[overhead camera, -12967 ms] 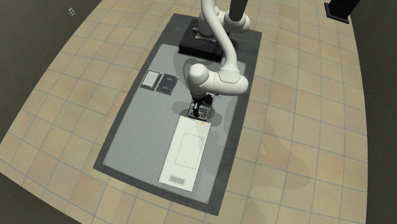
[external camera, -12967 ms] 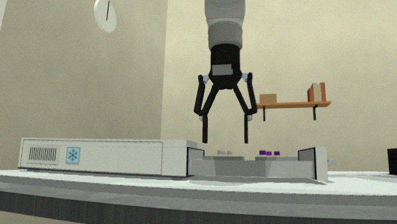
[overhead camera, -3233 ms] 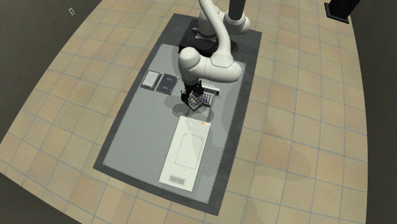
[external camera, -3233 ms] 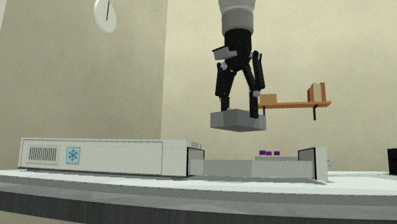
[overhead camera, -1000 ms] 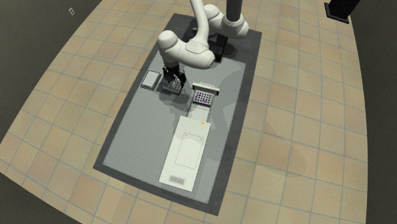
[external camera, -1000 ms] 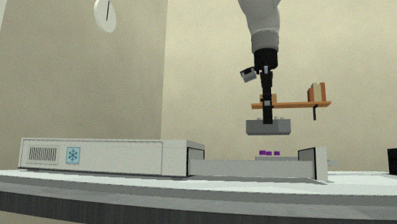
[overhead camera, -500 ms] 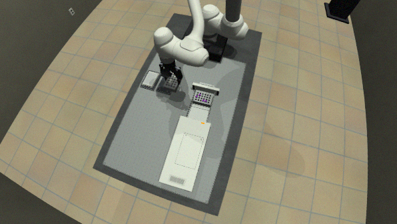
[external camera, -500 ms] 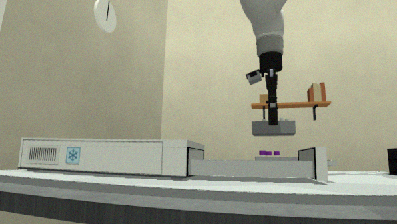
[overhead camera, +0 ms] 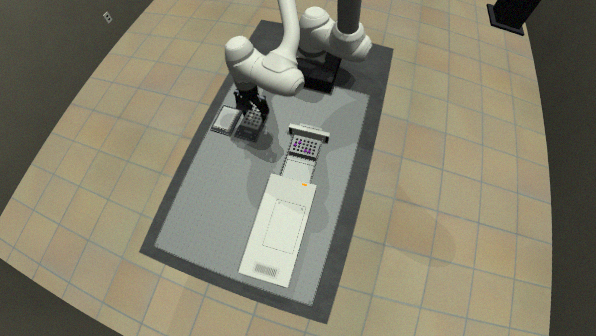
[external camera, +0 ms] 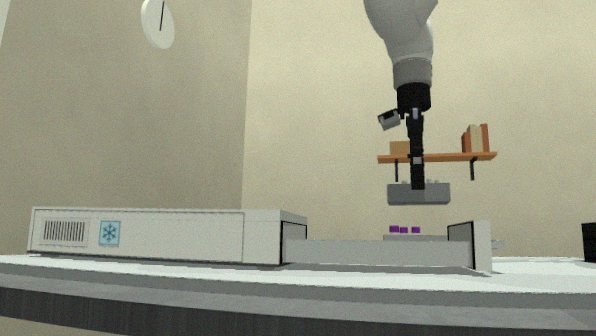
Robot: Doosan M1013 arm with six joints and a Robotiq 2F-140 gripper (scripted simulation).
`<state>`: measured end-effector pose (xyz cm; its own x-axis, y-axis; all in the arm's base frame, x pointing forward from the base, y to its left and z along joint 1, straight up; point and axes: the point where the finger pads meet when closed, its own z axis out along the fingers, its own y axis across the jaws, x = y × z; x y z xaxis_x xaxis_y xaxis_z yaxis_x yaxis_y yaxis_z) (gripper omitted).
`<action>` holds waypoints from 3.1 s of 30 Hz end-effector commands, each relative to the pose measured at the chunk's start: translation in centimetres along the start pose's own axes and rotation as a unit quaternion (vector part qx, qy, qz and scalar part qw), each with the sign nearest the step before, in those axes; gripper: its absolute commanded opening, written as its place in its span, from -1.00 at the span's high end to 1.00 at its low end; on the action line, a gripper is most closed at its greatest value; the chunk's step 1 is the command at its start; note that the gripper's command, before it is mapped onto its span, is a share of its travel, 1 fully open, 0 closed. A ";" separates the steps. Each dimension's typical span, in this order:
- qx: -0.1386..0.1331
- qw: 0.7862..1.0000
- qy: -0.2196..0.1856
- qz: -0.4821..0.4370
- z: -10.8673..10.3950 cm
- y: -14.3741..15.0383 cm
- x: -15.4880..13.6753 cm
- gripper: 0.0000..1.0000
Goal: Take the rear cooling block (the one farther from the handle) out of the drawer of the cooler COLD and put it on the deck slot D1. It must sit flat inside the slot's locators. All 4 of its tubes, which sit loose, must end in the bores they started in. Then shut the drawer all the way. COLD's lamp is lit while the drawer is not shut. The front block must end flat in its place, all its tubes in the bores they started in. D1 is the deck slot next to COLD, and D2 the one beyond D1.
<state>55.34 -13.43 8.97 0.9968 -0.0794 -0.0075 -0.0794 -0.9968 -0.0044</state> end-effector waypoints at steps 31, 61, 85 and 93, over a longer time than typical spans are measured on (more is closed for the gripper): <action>0.000 1.000 0.001 0.000 -0.1 5.5 -2.7 0.80; 0.000 1.000 0.001 0.000 0.4 5.5 -2.7 0.80; 0.000 1.000 0.001 0.000 6.7 5.5 -2.7 0.80; 0.000 1.000 0.001 0.000 7.5 5.5 -2.7 0.80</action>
<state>52.07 -18.61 1.47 0.9968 -0.0792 -0.0076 -0.0793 -0.9968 -0.0045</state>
